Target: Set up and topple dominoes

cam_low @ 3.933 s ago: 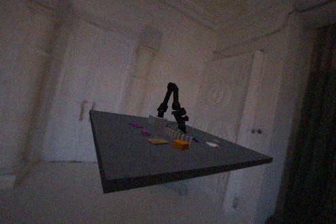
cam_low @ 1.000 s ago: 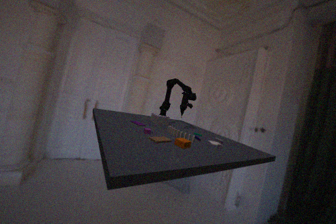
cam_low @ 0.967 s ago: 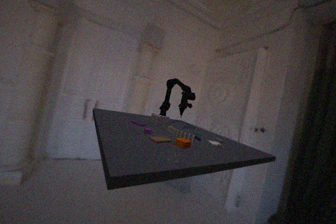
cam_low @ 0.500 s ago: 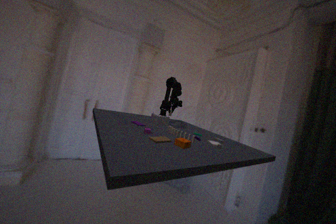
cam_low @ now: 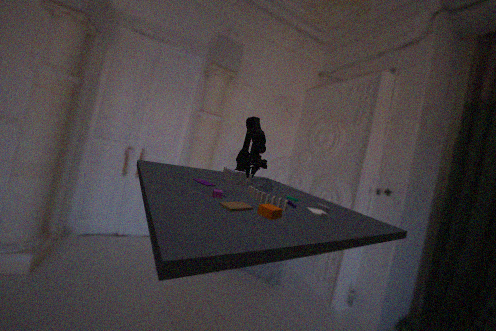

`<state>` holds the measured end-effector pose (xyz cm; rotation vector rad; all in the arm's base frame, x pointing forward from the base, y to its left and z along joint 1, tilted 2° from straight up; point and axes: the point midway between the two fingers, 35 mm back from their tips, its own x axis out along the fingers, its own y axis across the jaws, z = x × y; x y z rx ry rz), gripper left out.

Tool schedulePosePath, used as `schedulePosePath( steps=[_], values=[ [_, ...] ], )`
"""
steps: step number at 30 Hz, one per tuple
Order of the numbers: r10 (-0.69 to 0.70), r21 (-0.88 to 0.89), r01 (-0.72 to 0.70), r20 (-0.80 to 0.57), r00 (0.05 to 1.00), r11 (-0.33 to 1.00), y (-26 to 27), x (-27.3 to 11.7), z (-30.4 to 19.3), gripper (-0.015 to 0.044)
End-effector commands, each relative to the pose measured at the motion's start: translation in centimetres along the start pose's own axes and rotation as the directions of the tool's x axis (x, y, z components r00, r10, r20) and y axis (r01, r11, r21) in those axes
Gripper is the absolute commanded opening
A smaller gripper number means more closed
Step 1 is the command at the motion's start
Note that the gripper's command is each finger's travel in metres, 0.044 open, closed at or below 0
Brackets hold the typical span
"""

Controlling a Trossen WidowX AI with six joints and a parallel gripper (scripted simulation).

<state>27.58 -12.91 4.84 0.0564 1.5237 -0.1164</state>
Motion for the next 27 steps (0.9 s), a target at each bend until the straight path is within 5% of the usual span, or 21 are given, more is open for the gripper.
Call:
schedulePosePath(
  steps=[1,8,20,27],
  values=[
    [0.005,0.002,-0.005,-0.005,1.000,1.000,0.1,2.6,-0.3,0.0107],
    [0.005,0.002,-0.005,-0.006,1.000,1.000,0.4,6.3,-1.0,0.0107],
    [0.005,0.002,-0.005,-0.006,1.000,1.000,0.4,6.4,-1.0,0.0107],
    [0.005,0.002,-0.005,-0.006,1.000,1.000,0.4,6.4,-1.0,0.0291]
  ],
)
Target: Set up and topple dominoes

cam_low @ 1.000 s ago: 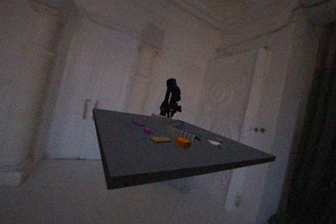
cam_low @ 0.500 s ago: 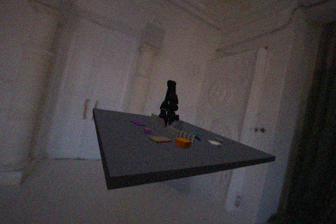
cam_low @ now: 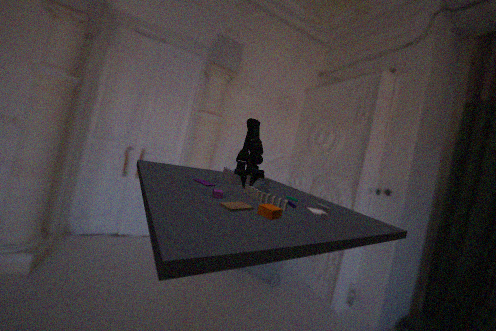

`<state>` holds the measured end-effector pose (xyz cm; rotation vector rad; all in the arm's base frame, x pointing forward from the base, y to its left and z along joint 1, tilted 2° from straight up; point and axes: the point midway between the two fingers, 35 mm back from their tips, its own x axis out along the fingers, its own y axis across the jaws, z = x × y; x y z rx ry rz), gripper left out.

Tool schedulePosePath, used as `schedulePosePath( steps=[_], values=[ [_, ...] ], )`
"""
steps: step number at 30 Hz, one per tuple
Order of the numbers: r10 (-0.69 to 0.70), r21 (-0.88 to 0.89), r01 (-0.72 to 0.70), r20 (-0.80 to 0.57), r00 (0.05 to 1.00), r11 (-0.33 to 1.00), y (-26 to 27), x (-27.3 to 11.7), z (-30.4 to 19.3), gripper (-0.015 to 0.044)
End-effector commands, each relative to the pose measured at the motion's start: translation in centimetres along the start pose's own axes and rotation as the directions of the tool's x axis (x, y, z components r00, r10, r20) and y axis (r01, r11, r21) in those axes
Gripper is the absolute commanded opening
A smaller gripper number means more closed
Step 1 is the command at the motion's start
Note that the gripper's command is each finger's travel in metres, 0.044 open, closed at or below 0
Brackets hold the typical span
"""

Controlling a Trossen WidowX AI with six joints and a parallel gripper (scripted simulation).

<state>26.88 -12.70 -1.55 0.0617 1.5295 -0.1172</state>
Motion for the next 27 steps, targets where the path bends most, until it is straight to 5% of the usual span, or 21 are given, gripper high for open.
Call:
schedulePosePath(
  steps=[1,6,10,17,22,27],
  values=[
    [0.002,-0.002,-0.002,0.000,1.000,1.000,0.0,0.1,0.0,0.0317],
    [0.002,-0.002,-0.002,0.000,1.000,1.000,0.0,0.1,0.0,0.0440],
    [0.001,0.000,-0.001,0.002,1.000,1.000,-0.1,-1.1,0.3,0.0440],
    [-0.001,0.002,0.001,0.001,1.000,1.000,-0.1,-12.5,0.2,0.0440],
    [0.000,0.000,0.000,0.000,1.000,1.000,0.0,-13.0,0.0,0.0440],
    [0.000,-0.315,0.000,0.000,1.000,0.949,-0.1,-11.7,-0.6,0.0309]
  ],
)
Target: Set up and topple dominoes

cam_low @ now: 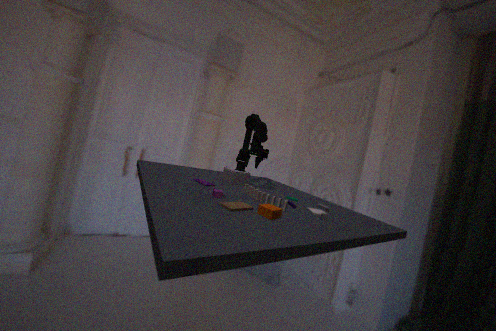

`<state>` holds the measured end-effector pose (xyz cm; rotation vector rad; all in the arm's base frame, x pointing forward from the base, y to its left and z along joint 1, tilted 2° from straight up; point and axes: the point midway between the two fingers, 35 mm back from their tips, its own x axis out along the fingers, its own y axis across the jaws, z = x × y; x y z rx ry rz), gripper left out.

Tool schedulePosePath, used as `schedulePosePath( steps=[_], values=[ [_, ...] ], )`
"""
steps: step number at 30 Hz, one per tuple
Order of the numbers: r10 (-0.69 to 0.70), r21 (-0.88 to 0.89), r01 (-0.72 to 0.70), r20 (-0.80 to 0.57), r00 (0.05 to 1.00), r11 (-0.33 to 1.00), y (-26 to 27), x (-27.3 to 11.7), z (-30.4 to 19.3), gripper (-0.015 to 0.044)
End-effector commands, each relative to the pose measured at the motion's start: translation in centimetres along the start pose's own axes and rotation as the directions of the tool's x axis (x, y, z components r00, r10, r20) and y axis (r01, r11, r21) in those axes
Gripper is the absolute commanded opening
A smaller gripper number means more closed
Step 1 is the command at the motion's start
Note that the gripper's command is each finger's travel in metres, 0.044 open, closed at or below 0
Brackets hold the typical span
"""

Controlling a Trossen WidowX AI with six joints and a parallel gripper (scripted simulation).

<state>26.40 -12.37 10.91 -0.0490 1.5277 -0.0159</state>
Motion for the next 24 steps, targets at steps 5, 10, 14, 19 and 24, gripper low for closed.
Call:
schedulePosePath(
  steps=[5,10,14,19,24],
  values=[
    [0.005,-0.606,-0.008,-0.007,1.000,0.796,0.2,2.6,-1.7,0.0177],
    [0.005,-0.898,-0.009,-0.008,1.000,0.439,0.4,4.5,-3.0,0.0046],
    [0.006,-0.989,-0.009,-0.008,1.000,0.148,0.6,5.7,-3.8,0.0000],
    [0.006,-0.991,-0.009,-0.008,1.000,0.133,0.6,5.7,-3.9,0.0000],
    [0.006,-0.991,-0.009,-0.008,1.000,0.133,0.6,5.7,-3.9,0.0000]
  ],
)
